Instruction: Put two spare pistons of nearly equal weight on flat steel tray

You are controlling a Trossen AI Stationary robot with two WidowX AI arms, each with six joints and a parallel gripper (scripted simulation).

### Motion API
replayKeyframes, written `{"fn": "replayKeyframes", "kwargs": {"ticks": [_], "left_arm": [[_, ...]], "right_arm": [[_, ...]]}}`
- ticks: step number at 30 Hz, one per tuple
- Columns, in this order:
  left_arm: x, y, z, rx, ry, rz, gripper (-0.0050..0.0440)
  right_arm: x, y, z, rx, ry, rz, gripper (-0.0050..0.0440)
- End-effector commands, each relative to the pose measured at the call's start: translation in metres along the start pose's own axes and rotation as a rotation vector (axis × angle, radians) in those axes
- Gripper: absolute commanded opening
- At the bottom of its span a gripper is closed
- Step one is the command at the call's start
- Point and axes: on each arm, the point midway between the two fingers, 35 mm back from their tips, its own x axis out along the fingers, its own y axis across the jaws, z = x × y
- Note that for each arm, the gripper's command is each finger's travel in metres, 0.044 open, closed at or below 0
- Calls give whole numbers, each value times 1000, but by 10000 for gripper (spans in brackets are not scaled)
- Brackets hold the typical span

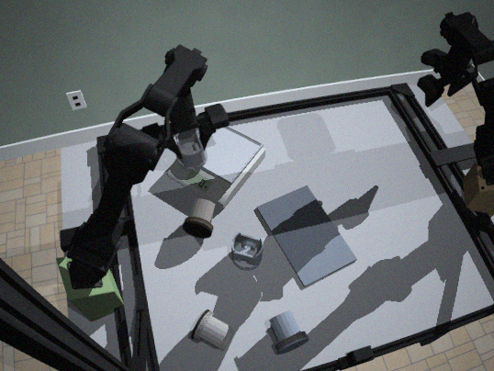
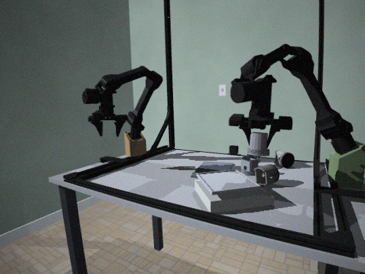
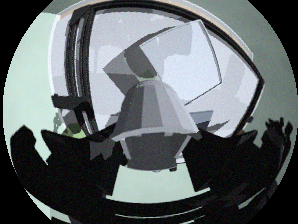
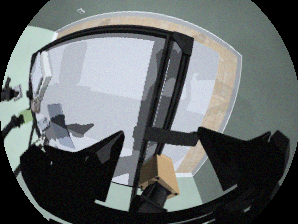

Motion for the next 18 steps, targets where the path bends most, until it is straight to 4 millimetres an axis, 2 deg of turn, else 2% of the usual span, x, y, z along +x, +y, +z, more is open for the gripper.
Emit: {"fn": "replayKeyframes", "kwargs": {"ticks": [1,12,18], "left_arm": [[-3,9,-7,69,-23,0,158],[-2,53,-39,356,-62,40,158],[-2,56,-41,461,-76,55,158]], "right_arm": [[0,1,0,-2,-1,3,440],[0,1,0,-2,-1,3,440],[0,1,0,-2,-1,3,440]]}}
